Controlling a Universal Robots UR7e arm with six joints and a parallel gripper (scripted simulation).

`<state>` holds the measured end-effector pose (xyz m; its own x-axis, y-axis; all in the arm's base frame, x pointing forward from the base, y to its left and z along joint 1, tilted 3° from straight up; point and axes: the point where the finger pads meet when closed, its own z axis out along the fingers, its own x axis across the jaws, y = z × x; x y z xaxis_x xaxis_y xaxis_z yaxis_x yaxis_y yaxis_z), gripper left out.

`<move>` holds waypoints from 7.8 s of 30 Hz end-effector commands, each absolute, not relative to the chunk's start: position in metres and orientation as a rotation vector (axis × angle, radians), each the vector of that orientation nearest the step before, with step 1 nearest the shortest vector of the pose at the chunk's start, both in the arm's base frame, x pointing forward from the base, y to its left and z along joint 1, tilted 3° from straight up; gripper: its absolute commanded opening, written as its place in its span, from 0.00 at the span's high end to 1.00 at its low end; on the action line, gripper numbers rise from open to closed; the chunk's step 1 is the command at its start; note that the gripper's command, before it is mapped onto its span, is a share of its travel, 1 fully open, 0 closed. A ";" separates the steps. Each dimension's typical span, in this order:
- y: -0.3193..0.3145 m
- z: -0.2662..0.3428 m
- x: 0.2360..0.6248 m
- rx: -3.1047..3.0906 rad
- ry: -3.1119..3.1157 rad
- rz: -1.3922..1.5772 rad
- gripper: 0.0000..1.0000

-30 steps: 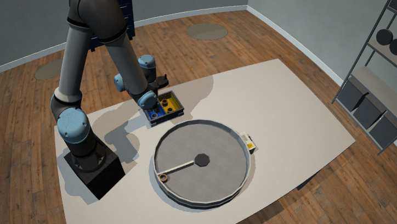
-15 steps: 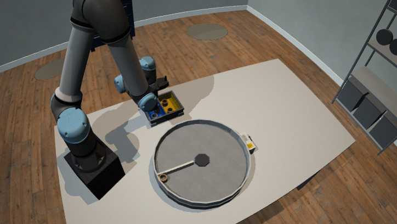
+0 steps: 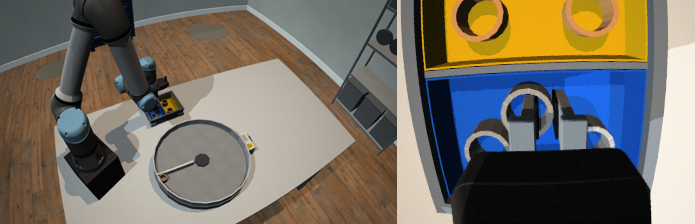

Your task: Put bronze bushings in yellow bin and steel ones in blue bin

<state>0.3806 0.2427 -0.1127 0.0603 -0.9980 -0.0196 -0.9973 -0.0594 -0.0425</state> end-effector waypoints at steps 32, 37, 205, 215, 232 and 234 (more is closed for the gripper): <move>0.243 -0.112 0.381 -2.254 2.123 -0.024 0.58; 0.243 -0.112 0.381 -2.254 2.123 -0.024 0.58; 0.240 0.013 0.375 -2.254 2.123 -0.024 0.58; 0.240 0.012 0.376 -2.253 2.122 -0.025 0.58; 0.240 0.012 0.376 -2.253 2.122 -0.025 0.58; 0.240 0.012 0.376 -2.253 2.122 -0.025 0.58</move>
<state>0.3752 0.2399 0.0116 0.0603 -0.9980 -0.0198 -0.9973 -0.0594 -0.0437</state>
